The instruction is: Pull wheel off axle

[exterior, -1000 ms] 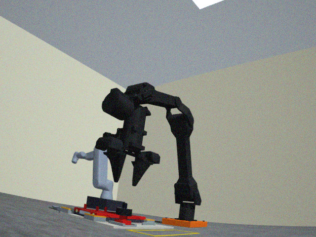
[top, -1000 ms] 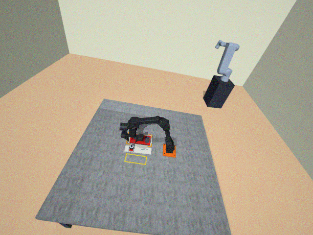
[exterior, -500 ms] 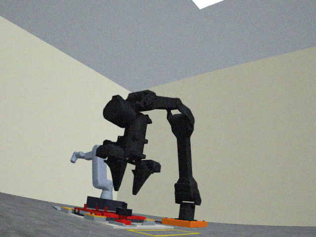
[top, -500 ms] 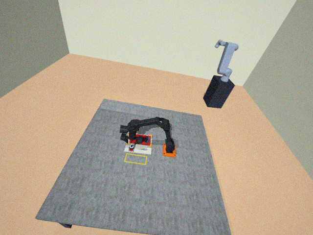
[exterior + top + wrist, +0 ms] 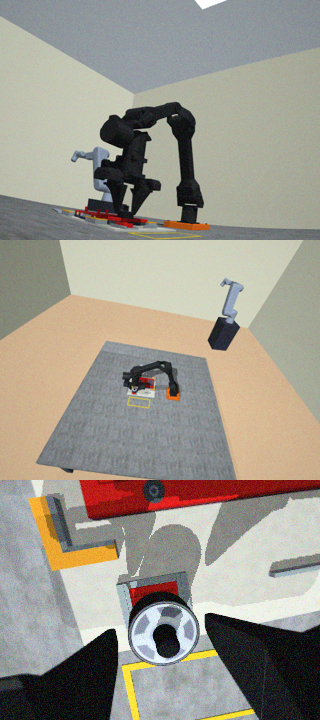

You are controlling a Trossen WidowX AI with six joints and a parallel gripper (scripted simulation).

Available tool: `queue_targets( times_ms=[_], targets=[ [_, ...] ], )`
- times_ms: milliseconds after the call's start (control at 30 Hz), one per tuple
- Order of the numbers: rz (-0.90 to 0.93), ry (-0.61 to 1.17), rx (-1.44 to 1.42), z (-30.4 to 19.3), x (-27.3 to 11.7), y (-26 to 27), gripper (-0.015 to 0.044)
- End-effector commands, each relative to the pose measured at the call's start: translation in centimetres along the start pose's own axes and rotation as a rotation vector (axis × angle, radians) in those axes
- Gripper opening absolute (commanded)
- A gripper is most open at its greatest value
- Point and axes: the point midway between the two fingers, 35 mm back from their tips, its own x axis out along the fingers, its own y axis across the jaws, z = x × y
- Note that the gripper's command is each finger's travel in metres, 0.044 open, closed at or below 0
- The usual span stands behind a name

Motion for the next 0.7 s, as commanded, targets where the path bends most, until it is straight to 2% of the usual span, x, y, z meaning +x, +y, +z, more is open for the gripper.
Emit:
queue_targets(
  times_ms=[0, 233, 400, 433, 667],
  targets=[
    [-0.001, 0.000, 0.000, 0.00, -0.03, -0.02, 0.0188],
    [-0.001, 0.000, 0.000, 0.00, -0.03, -0.02, 0.0142],
    [-0.001, 0.000, 0.000, 0.00, -0.11, -0.01, 0.0010],
    [-0.001, 0.000, 0.000, 0.00, -0.14, -0.01, 0.0000],
    [-0.001, 0.000, 0.000, 0.00, -0.37, 0.01, 0.0000]
  ],
)
